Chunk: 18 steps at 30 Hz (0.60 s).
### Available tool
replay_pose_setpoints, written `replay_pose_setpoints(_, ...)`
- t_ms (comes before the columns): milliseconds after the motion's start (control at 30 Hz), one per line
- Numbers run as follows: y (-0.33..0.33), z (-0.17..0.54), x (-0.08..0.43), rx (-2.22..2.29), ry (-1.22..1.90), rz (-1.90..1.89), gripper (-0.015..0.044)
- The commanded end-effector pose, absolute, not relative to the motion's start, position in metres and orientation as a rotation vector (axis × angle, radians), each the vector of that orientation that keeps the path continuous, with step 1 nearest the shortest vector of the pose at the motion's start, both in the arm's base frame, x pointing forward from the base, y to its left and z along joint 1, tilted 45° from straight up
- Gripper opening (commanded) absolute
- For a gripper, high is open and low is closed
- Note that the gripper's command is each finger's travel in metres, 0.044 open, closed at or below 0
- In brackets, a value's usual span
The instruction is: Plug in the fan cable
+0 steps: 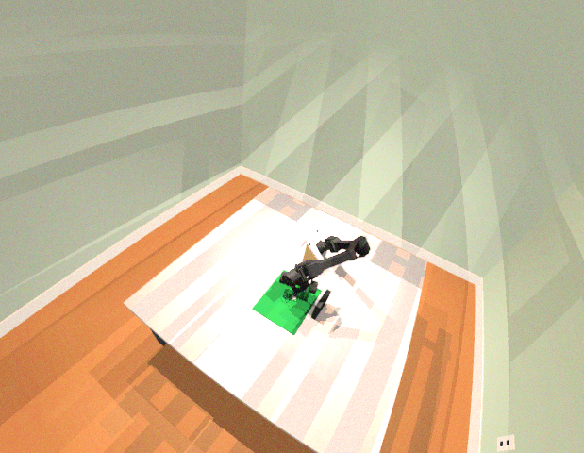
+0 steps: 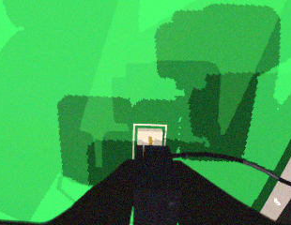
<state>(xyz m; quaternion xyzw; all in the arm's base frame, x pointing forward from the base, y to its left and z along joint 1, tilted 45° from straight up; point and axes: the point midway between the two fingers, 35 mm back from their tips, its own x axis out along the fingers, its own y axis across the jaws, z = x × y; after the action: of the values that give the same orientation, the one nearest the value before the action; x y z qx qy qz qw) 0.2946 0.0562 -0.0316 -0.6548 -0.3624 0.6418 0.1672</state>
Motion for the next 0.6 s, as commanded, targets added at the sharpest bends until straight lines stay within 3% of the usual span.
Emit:
replay_pose_setpoints(0,0.0569,-0.0313,0.2957,-1.86,-1.028,1.822,0.0)
replay_pose_setpoints(567,0.0578,-0.0322,0.2966,-1.862,-1.03,1.821,0.0)
